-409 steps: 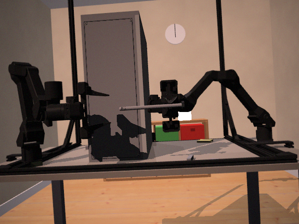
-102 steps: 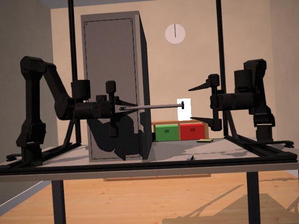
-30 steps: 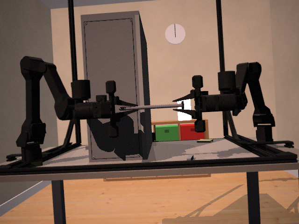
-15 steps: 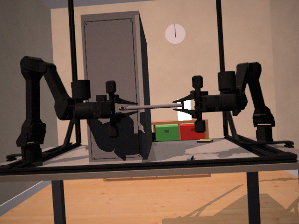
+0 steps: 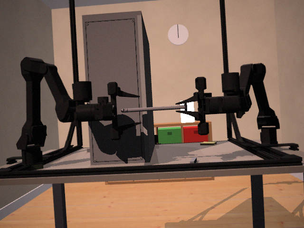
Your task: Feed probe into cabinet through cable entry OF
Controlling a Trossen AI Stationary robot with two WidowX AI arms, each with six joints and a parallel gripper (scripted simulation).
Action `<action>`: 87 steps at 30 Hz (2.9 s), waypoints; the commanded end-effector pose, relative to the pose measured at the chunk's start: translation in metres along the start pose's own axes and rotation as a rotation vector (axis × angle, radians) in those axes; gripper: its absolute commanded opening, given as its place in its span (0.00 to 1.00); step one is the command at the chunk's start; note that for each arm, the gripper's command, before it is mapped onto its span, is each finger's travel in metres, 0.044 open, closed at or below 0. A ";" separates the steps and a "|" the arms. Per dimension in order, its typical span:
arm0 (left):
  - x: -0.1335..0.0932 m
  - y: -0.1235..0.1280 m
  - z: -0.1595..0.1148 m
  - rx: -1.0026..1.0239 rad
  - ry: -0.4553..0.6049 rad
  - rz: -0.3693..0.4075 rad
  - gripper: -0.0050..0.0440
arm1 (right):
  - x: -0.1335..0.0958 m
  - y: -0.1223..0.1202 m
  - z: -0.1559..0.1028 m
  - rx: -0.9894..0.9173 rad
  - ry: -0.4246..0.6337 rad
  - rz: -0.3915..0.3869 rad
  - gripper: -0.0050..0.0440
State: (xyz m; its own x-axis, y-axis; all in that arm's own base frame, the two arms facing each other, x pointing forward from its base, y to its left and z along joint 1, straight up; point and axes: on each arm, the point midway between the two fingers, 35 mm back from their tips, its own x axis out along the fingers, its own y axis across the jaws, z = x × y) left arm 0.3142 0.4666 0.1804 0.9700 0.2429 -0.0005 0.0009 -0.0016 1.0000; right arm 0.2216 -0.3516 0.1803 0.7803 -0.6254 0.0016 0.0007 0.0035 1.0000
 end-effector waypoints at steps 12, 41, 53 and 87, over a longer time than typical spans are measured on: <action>0.000 0.000 0.000 -0.002 0.002 0.001 0.10 | -0.018 0.003 0.006 0.003 -0.005 -0.001 1.00; 0.000 0.000 0.000 -0.002 0.002 0.001 0.10 | -0.051 0.009 0.014 -0.002 -0.007 0.003 1.00; 0.000 0.000 0.000 -0.002 0.002 0.001 0.10 | -0.051 0.009 0.014 -0.002 -0.007 0.003 1.00; 0.000 0.000 0.000 -0.002 0.002 0.001 0.10 | -0.051 0.009 0.014 -0.002 -0.007 0.003 1.00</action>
State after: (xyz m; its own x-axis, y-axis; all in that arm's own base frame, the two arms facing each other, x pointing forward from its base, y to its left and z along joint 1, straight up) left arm 0.3142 0.4666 0.1803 0.9701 0.2429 -0.0006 0.0010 -0.0014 1.0000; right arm 0.1736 -0.3295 0.1896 0.7795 -0.6263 0.0044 0.0002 0.0072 1.0000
